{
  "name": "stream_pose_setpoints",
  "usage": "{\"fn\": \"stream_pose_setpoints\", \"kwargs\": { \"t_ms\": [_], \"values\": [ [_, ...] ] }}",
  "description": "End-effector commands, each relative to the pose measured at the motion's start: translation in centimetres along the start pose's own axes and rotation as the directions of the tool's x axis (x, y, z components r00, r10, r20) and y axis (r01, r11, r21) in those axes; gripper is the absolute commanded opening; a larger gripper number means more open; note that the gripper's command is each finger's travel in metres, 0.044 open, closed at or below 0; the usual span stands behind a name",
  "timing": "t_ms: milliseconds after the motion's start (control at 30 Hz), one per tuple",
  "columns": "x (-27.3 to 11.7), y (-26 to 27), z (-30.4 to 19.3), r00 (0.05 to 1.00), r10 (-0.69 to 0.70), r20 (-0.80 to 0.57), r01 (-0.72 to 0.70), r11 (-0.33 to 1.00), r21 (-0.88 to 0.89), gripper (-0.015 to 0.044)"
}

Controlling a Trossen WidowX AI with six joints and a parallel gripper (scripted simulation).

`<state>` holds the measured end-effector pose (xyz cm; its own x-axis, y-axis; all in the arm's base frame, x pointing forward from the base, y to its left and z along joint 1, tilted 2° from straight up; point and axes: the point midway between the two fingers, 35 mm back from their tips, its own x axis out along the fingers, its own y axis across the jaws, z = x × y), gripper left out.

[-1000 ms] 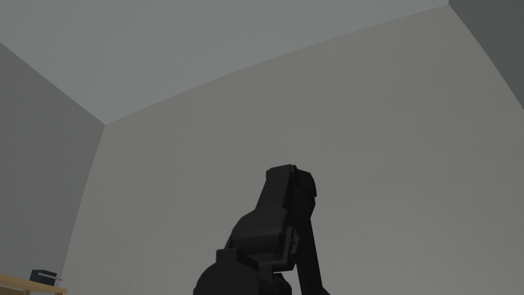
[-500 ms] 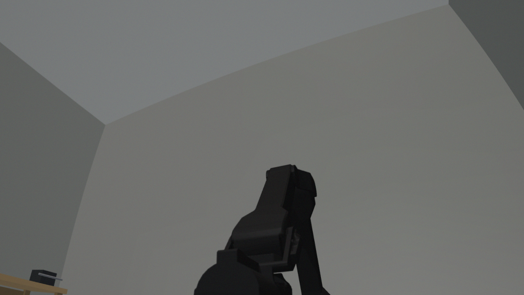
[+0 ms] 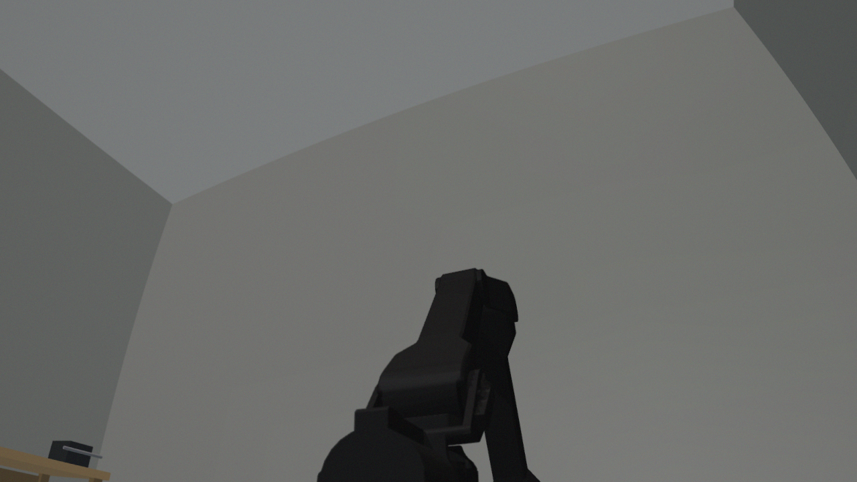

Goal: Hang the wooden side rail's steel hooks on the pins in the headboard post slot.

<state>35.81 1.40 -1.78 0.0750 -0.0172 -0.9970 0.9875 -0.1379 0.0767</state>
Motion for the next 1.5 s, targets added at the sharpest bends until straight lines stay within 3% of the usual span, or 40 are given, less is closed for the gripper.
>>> {"fn": "stream_pose_setpoints", "kwargs": {
  "t_ms": [0, 1467],
  "values": [
    [-0.2, -0.05, 0.02, 1.0, -0.003, 0.0, 0.003, 1.0, 0.02, 0.0],
    [-0.93, -0.05, 0.02, 1.0, -0.003, 0.0, 0.003, 1.0, 0.02, 0.0]
  ]
}}
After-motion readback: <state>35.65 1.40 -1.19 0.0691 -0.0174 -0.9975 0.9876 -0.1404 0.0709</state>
